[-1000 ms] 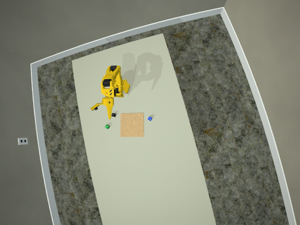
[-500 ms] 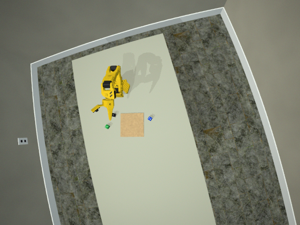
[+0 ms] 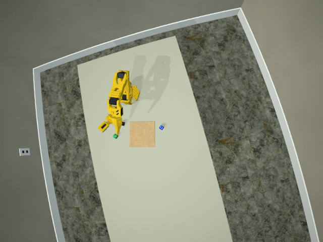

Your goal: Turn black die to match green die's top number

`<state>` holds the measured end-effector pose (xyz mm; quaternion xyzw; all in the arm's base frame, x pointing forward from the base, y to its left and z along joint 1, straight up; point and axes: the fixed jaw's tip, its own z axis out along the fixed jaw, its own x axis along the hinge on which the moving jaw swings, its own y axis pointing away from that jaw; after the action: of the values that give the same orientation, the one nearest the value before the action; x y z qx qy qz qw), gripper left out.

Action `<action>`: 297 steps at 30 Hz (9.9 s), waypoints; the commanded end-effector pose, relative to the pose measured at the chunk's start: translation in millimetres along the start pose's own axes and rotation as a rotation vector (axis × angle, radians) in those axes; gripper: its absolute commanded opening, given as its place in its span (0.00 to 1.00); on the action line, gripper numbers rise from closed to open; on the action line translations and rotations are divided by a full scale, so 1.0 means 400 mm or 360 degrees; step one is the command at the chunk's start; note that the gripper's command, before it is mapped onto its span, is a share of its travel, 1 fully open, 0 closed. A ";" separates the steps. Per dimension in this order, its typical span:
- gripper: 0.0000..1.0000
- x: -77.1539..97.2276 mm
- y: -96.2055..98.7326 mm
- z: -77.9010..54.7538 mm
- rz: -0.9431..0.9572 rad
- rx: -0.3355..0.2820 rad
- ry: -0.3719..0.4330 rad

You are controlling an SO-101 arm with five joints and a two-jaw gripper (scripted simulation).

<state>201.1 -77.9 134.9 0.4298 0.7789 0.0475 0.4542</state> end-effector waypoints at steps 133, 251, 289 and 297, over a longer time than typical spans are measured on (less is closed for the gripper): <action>0.28 0.194 -0.200 -0.032 -0.0772 0.0322 0.0406; 0.28 0.163 -0.176 -0.052 -0.1069 0.0255 0.0321; 0.28 0.083 -0.132 -0.102 -0.2953 -0.0112 0.0720; 0.28 0.070 -0.127 -0.101 -0.3194 -0.0195 0.0761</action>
<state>129.2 -75.3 108.2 -0.4413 0.8607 -0.2143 0.1359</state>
